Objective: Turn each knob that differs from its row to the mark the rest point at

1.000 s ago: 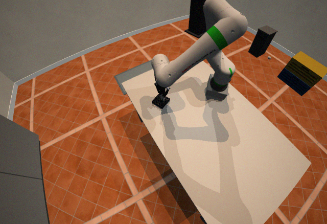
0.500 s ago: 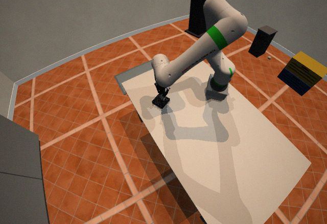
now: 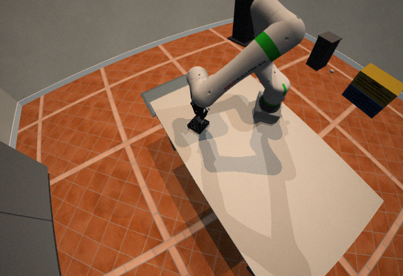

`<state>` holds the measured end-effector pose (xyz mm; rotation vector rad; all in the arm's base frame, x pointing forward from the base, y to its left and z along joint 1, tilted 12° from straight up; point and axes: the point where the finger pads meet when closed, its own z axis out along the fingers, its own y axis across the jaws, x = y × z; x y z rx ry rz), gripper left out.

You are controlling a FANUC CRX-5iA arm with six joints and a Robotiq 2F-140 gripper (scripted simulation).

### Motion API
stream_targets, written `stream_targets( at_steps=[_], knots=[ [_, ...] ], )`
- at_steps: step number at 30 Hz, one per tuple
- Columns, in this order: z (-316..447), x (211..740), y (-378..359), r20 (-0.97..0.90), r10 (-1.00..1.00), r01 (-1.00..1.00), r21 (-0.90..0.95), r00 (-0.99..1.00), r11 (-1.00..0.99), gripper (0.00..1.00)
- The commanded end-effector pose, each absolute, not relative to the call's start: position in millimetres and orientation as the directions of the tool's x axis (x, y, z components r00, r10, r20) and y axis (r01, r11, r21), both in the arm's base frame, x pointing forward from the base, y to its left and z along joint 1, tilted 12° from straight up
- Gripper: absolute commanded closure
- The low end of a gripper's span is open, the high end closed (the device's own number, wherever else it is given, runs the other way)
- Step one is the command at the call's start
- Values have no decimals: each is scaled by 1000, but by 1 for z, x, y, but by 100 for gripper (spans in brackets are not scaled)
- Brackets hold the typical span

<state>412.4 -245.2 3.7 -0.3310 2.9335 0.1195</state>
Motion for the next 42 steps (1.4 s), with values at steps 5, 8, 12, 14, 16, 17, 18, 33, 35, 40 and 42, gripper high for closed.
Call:
stream_targets(
  at_steps=[5, 8, 12, 14, 16, 17, 18, 33, 35, 40, 42],
  knots=[
    [4, 413, -245, -189, -144, -160, 72, -971, 984, 95],
    [4, 413, -245, -186, -106, -123, 79, -977, 989, 95],
    [4, 413, -245, -184, -77, -94, 84, -980, 992, 95],
    [4, 413, -245, -181, -45, -62, 90, -982, 994, 95],
    [4, 413, -245, -178, -10, -28, 97, -984, 995, 95],
    [4, 413, -245, -176, 8, -10, 100, -984, 995, 95],
    [4, 413, -245, -174, 27, 9, 103, -984, 995, 95],
    [4, 413, -245, -136, 317, 296, 149, -939, 943, 95],
    [4, 413, -245, -128, 365, 345, 156, -922, 926, 95],
    [4, 413, -245, -106, 484, 464, 172, -868, 869, 95],
    [4, 413, -245, -97, 531, 510, 177, -842, 842, 95]
  ],
)
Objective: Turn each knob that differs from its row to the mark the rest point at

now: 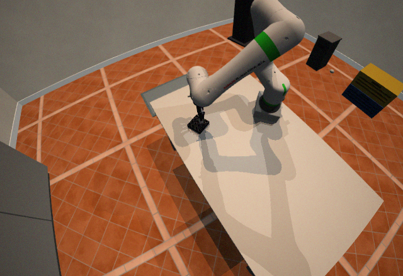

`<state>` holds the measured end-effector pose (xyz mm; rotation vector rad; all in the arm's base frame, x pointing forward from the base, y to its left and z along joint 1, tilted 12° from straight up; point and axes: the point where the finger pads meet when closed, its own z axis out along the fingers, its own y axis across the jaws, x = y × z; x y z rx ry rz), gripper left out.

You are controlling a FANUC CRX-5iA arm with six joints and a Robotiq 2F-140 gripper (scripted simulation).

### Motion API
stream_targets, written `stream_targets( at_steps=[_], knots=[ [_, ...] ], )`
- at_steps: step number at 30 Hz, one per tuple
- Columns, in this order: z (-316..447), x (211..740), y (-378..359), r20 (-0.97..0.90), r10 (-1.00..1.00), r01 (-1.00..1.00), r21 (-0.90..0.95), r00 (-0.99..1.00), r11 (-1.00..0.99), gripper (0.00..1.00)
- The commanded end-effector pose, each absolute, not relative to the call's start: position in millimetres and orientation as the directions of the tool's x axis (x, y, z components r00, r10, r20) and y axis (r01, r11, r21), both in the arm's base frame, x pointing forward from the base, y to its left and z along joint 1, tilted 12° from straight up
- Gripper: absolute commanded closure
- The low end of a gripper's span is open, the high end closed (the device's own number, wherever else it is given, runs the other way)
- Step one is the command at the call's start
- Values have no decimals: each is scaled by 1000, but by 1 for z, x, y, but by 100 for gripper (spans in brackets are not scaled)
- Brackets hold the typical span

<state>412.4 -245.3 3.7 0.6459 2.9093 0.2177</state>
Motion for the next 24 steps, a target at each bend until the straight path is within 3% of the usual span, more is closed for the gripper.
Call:
stream_targets(
  at_steps=[1, 24],
  knots=[
    [4, 413, -245, -97, 531, 510, 177, -842, 842, 95],
    [4, 413, -245, 0, 870, 852, 202, -493, 483, 95]
  ],
)
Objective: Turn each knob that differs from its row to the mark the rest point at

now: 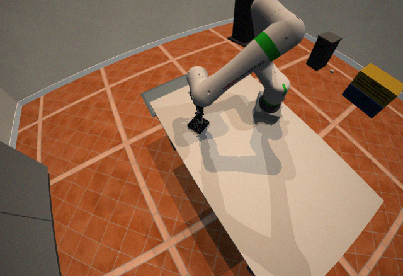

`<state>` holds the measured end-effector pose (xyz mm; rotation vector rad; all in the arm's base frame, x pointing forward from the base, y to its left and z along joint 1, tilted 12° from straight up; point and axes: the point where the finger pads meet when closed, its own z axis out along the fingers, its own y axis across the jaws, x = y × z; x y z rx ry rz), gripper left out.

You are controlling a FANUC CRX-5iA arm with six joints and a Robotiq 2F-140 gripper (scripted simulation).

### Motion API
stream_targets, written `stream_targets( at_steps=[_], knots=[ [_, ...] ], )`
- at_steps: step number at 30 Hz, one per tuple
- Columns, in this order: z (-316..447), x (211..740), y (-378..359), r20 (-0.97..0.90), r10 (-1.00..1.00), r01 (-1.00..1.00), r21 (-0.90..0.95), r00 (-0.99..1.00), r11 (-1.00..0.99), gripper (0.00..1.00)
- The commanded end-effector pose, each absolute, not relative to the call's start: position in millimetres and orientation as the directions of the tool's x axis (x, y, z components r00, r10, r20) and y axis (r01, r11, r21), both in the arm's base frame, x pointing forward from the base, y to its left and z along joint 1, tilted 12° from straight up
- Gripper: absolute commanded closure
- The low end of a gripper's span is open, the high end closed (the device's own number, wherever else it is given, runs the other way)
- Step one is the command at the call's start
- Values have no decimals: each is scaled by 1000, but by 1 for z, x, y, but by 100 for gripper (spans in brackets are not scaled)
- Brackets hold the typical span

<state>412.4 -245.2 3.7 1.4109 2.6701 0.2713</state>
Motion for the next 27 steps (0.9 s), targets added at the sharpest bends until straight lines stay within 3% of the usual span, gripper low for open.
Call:
stream_targets(
  at_steps=[1, 27],
  knots=[
    [4, 413, -245, 4, 880, 862, 202, -475, 465, 95],
    [4, 413, -245, 64, 978, 964, 192, -199, 184, 95]
  ],
)
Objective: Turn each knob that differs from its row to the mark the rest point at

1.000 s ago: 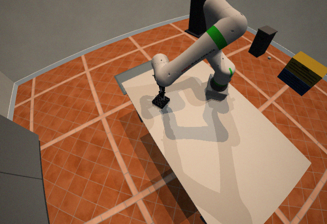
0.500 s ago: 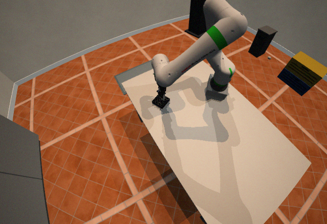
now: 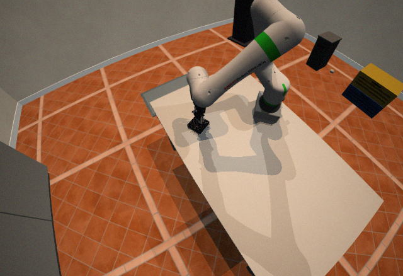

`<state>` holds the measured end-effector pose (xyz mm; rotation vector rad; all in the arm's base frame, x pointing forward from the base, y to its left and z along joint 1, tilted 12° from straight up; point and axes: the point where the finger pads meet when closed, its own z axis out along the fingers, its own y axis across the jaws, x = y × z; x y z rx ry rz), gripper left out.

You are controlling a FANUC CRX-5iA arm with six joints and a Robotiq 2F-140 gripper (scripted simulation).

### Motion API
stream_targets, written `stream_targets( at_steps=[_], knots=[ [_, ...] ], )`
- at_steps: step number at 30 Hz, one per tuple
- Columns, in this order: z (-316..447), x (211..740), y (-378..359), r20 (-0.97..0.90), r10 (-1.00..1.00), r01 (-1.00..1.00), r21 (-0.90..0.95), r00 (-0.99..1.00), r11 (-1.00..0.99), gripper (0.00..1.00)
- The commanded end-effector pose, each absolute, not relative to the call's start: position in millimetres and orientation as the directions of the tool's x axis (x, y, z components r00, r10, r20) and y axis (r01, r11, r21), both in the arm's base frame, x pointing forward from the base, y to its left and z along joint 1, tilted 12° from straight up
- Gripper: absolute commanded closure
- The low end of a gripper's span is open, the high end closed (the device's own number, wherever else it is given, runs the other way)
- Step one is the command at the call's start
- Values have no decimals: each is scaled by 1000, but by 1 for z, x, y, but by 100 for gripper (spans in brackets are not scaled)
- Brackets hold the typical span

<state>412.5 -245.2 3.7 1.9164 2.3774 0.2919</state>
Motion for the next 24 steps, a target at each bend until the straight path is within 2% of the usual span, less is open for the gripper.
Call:
stream_targets(
  at_steps=[1, 24],
  knots=[
    [4, 413, -245, 64, 978, 964, 192, -199, 184, 95],
    [4, 413, -245, 68, 981, 968, 190, -180, 164, 95]
  ],
)
